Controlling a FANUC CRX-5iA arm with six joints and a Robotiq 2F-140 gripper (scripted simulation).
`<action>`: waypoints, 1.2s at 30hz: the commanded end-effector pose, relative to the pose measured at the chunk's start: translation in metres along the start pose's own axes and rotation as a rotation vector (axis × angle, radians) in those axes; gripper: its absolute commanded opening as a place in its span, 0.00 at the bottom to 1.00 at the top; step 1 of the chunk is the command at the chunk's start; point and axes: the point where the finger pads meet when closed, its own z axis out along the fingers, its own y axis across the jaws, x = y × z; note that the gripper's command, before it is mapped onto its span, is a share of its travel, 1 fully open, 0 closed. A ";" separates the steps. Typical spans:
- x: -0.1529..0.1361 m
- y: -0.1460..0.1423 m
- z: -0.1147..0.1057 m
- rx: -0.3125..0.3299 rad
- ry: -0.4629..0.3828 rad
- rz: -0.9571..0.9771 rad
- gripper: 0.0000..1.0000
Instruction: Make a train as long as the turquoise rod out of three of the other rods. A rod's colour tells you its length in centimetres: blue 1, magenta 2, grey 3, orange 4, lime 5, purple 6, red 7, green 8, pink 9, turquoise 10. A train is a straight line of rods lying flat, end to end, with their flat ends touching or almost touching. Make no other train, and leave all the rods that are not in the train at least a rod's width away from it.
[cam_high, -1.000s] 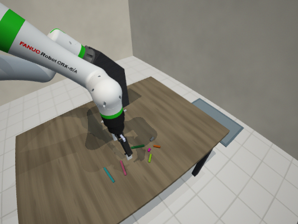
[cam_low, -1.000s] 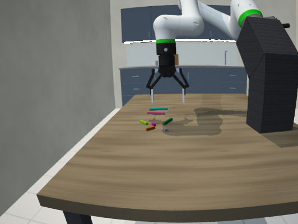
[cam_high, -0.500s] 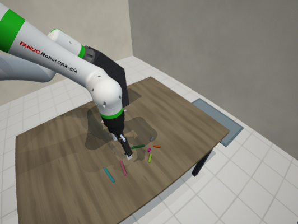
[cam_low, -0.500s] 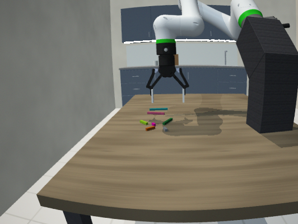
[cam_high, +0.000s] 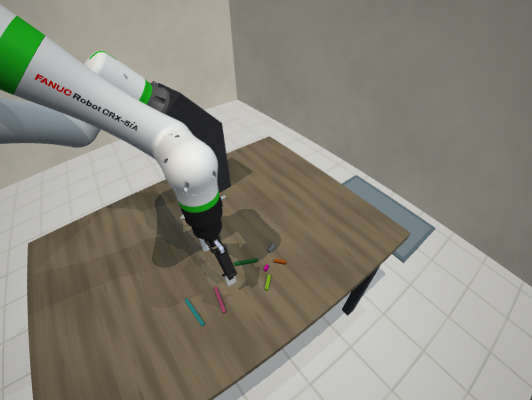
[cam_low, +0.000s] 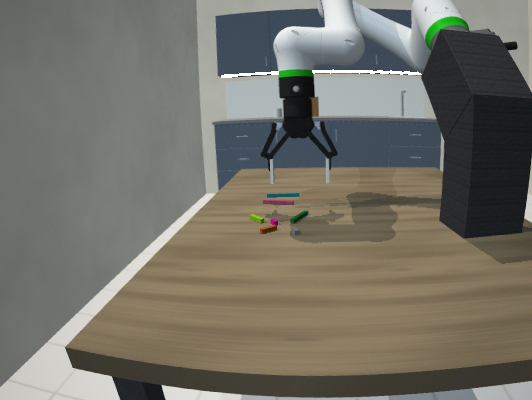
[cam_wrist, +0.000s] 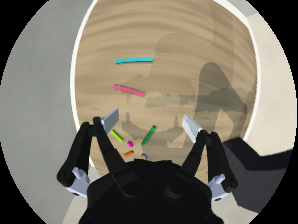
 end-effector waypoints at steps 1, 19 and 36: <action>0.000 0.000 0.000 0.000 0.000 0.000 1.00; 0.000 0.000 0.000 0.000 0.000 0.000 1.00; -0.062 -0.038 -0.009 0.002 0.002 -0.266 1.00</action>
